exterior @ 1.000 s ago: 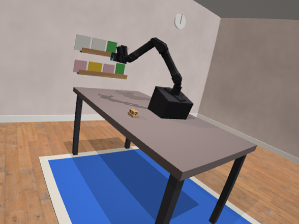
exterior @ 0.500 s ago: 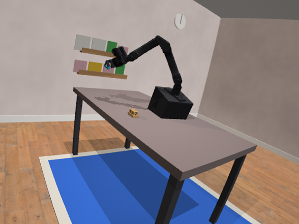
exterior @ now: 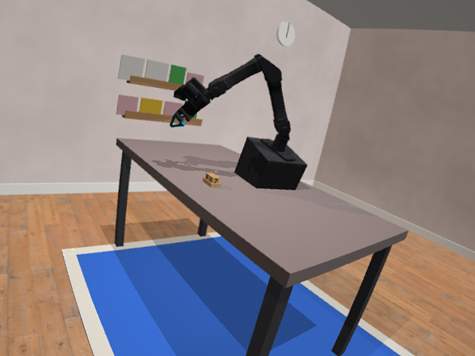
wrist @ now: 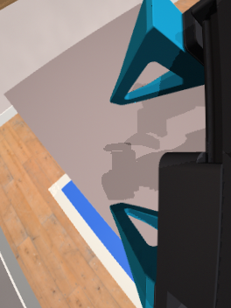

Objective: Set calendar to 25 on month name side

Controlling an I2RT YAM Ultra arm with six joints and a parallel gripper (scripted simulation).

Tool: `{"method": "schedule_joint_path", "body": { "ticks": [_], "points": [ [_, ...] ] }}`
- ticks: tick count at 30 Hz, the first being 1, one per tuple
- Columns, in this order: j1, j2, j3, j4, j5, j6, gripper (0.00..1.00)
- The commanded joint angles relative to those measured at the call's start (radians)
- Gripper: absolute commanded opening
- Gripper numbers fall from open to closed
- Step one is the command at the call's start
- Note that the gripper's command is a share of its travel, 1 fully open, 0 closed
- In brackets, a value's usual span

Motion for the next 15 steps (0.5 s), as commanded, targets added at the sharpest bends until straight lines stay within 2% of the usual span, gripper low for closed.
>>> {"method": "schedule_joint_path", "body": {
  "ticks": [1,2,3,5,7,9,15],
  "points": [
    [0.034,-0.05,-0.007,-0.132,-0.115,-0.043,1.0],
    [0.034,-0.05,-0.008,-0.133,-0.115,-0.043,1.0],
    [0.062,-0.068,-0.019,-0.183,-0.161,-0.06,1.0],
    [0.062,-0.068,-0.019,-0.183,-0.161,-0.06,1.0],
    [0.111,-0.1,-0.038,-0.269,-0.241,-0.09,1.0],
    [0.124,-0.109,-0.043,-0.291,-0.262,-0.098,1.0],
    [0.227,-0.175,-0.084,-0.471,-0.428,-0.16,1.0]
  ]
}}
